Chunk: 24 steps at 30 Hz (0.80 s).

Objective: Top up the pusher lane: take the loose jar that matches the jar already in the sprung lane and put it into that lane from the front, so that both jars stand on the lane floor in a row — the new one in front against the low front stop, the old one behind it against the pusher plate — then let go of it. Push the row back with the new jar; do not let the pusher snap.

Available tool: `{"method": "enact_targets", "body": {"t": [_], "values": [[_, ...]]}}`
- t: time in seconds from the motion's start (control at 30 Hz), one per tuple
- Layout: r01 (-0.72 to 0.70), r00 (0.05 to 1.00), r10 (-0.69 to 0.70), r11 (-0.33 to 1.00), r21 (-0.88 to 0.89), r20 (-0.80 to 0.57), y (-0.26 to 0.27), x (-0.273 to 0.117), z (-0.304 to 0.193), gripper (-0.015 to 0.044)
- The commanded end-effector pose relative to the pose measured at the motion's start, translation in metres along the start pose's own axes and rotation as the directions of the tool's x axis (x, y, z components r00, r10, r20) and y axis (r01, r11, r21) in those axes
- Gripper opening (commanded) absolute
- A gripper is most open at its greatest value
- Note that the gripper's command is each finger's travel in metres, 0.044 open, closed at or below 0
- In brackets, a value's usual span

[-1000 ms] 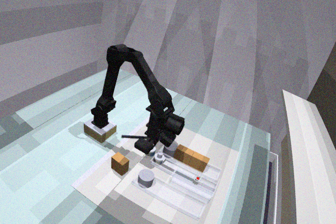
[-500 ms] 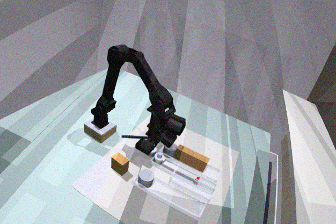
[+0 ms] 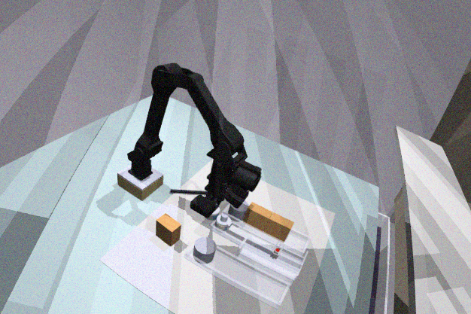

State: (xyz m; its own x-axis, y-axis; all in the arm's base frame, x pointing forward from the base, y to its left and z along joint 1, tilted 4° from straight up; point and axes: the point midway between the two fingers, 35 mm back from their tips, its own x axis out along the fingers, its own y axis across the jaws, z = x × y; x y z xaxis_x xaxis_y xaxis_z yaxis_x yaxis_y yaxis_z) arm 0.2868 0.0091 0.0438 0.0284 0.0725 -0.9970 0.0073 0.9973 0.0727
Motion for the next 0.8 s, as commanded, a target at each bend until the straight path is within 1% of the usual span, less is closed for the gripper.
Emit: {"method": "enact_targets", "body": {"t": [0.0,0.77], "values": [[0.002,1.000,-0.002,1.000,-0.002,0.014,-0.0002,-0.0006,0.0061,0.0000],[0.002,1.000,-0.002,1.000,-0.002,0.014,-0.0002,-0.0005,0.0141,0.0000]]}}
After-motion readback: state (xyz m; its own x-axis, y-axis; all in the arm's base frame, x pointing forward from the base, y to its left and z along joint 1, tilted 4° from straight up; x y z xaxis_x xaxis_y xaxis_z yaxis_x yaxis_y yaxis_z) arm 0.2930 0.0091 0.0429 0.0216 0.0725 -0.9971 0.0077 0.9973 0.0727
